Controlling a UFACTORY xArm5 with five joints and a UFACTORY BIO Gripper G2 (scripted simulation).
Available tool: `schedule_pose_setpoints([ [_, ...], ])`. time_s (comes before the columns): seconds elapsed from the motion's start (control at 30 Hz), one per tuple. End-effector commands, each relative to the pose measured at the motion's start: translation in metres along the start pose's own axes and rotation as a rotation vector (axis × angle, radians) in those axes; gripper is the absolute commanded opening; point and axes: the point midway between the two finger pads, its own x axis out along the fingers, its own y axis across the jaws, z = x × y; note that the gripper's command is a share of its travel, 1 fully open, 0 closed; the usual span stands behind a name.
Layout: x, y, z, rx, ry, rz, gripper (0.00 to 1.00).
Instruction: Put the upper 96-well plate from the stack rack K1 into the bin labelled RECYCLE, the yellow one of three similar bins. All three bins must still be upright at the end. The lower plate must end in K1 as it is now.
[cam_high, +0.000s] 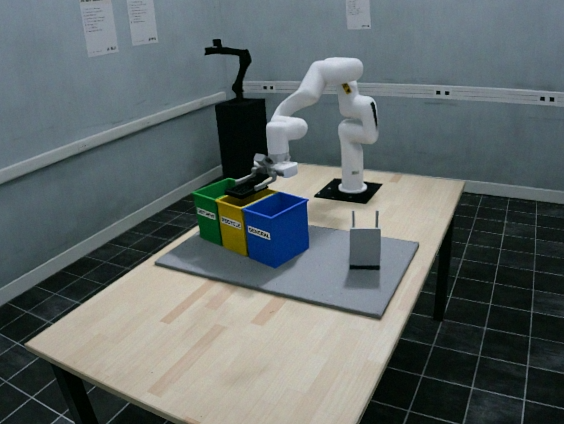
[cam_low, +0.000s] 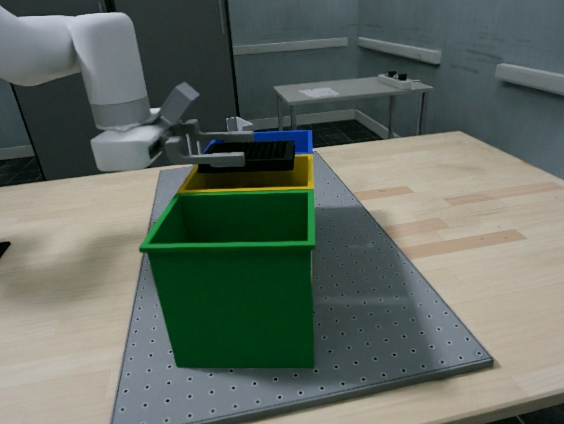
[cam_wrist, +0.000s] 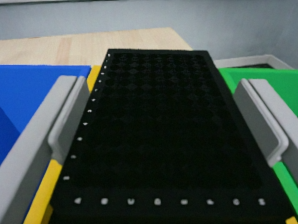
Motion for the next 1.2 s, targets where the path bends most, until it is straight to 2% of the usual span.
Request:
schedule_pose_setpoints([
  [0.0, 0.001, 0.000, -0.001, 0.000, -0.003, 0.000, 0.00],
  [0.67, 0.001, 0.000, -0.031, 0.000, -0.003, 0.000, 0.00],
  [1.17, 0.001, 0.000, -0.031, 0.000, -0.003, 0.000, 0.00],
])
